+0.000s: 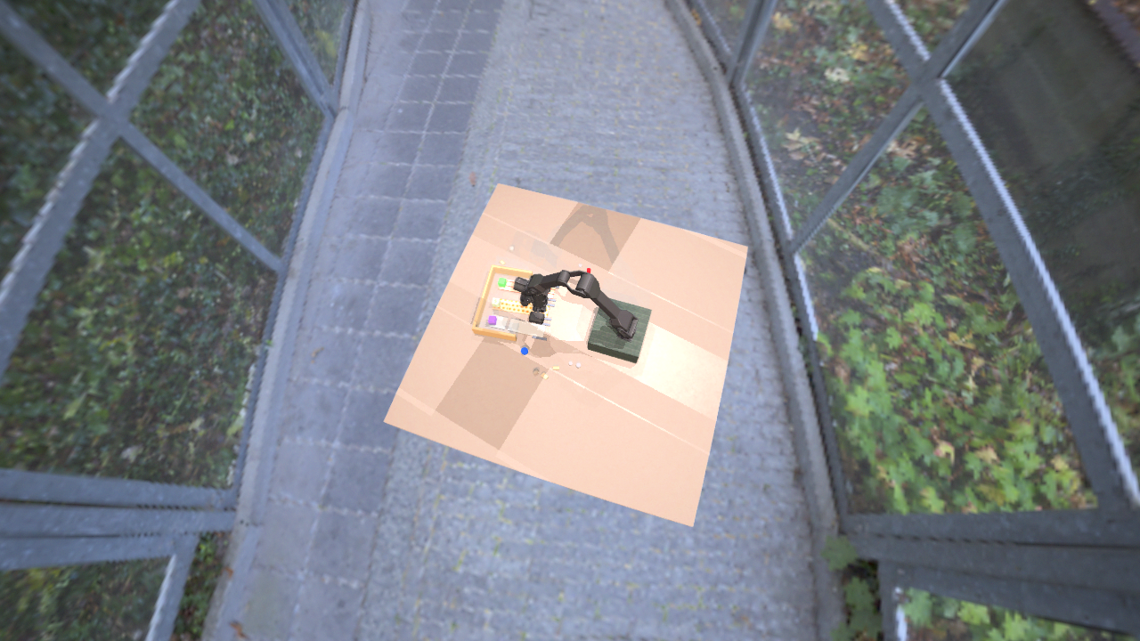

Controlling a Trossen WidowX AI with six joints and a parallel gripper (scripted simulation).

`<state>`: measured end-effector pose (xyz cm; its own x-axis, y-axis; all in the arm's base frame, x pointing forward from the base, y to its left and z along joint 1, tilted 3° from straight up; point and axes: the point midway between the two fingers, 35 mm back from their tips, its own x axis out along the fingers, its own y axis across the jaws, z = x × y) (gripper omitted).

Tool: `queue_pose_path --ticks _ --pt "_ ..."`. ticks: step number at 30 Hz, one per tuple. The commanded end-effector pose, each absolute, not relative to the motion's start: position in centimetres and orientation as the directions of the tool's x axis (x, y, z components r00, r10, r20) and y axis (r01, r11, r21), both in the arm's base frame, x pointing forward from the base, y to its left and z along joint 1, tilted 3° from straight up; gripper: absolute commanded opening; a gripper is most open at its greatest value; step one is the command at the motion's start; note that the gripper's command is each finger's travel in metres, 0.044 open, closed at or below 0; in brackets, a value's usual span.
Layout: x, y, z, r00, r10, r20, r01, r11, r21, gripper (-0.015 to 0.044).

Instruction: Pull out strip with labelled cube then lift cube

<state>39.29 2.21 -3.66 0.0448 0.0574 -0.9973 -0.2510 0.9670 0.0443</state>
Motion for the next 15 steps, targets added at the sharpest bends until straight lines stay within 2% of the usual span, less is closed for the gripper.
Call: queue_pose_path --ticks 1,15 --pt "39.13 2.14 -3.91 0.040 0.052 -0.998 -0.250 0.967 0.041 0.0000" --pt "39.19 2.15 -4.05 0.040 0.052 -0.998 -0.250 0.967 0.041 0.0000"
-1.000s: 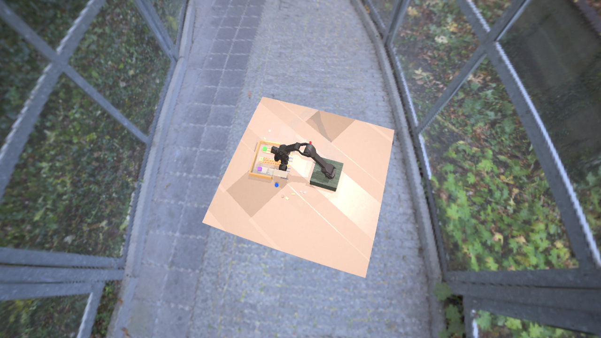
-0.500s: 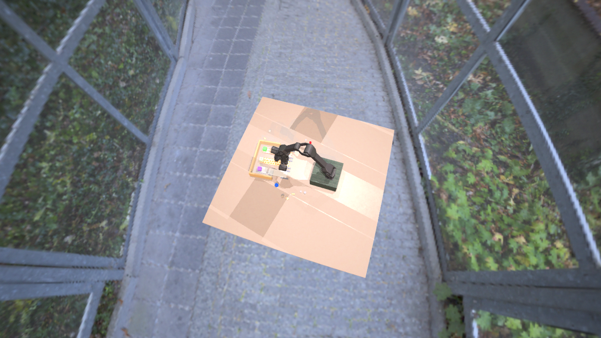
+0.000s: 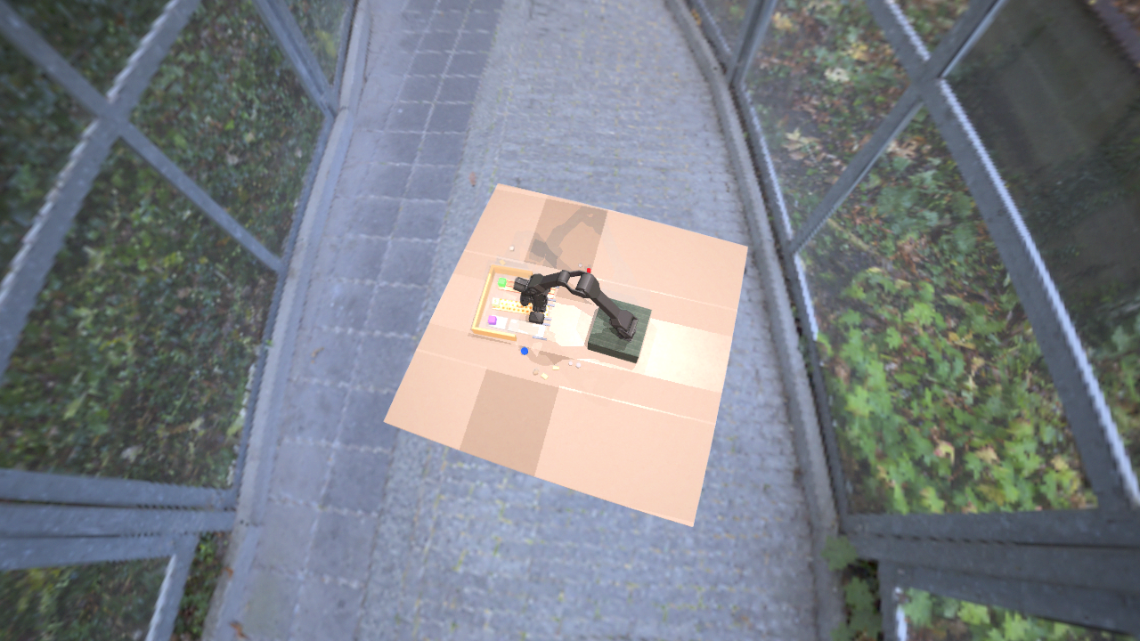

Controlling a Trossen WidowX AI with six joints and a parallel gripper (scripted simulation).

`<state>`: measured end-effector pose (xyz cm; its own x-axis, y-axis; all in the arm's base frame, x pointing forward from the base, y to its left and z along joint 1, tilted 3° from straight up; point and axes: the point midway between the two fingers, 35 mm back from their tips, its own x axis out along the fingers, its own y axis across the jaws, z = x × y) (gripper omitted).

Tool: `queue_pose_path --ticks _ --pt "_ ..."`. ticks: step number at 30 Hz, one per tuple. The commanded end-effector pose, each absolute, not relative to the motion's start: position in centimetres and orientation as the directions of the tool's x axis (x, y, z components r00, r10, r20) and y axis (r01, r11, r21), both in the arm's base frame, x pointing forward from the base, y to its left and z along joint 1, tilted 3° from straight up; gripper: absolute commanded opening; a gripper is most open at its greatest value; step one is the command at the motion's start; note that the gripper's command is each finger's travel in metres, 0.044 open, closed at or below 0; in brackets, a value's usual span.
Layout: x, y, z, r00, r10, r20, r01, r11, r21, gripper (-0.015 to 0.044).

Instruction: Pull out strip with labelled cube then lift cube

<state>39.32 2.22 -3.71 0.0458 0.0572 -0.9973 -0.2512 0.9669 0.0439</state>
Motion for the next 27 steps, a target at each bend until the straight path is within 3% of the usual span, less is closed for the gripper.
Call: queue_pose_path --ticks 1,27 --pt "39.2 2.2 -4.1 0.040 0.052 -0.998 -0.250 0.967 0.041 0.0000" --pt "38.2 1.9 -4.3 0.039 0.052 -0.998 -0.250 0.967 0.041 0.0000"
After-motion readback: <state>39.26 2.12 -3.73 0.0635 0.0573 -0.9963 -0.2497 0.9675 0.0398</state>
